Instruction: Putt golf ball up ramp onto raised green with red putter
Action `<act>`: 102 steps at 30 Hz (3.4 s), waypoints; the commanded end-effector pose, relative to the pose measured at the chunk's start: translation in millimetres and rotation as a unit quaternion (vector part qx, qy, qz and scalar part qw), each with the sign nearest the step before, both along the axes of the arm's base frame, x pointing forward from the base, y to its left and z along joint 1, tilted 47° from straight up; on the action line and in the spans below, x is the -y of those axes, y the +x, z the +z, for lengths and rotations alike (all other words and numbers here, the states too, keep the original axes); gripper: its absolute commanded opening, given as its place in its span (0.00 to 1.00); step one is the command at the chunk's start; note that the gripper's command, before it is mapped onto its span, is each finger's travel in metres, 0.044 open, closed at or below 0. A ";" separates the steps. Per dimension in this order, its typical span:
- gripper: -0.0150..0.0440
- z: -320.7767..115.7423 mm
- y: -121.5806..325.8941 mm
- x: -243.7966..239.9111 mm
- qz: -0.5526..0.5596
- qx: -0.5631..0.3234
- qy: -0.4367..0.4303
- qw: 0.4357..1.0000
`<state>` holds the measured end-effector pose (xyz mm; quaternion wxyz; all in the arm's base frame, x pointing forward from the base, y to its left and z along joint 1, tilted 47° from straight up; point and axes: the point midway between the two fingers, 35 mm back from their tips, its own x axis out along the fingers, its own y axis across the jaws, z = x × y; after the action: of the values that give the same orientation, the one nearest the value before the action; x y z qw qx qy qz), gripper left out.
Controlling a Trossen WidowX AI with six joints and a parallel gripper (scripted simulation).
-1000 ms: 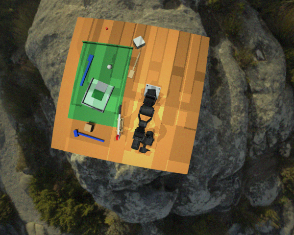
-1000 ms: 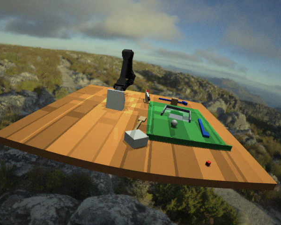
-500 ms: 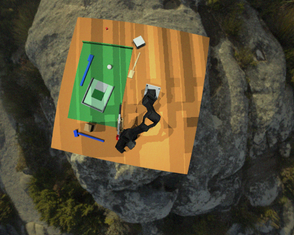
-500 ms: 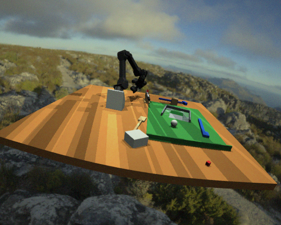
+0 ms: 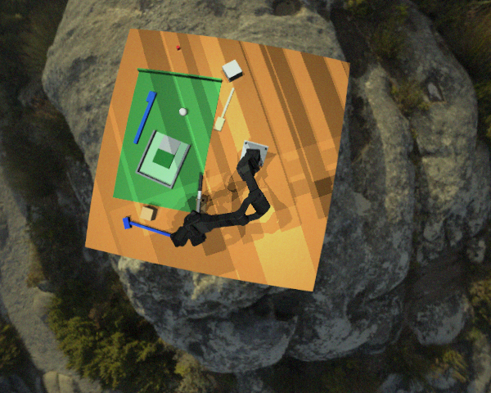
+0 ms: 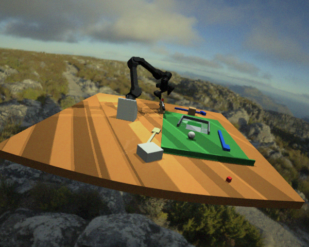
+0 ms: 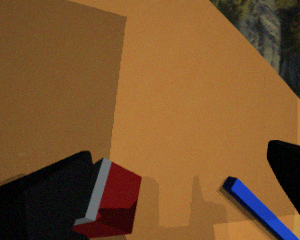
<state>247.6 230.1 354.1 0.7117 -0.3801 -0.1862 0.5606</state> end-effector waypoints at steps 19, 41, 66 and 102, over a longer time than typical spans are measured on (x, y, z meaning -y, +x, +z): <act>1.00 -101.8 72.1 107.1 -0.150 -0.102 -0.135 0.974; 1.00 -186.1 -10.5 189.4 -0.061 -0.351 -0.067 0.932; 1.00 -218.0 -2.1 155.7 -0.061 -0.351 -0.067 0.932; 0.31 -231.0 3.8 141.8 -0.062 -0.346 -0.070 0.933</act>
<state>251.4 88.3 122.9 0.7374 -0.2216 0.1356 0.6235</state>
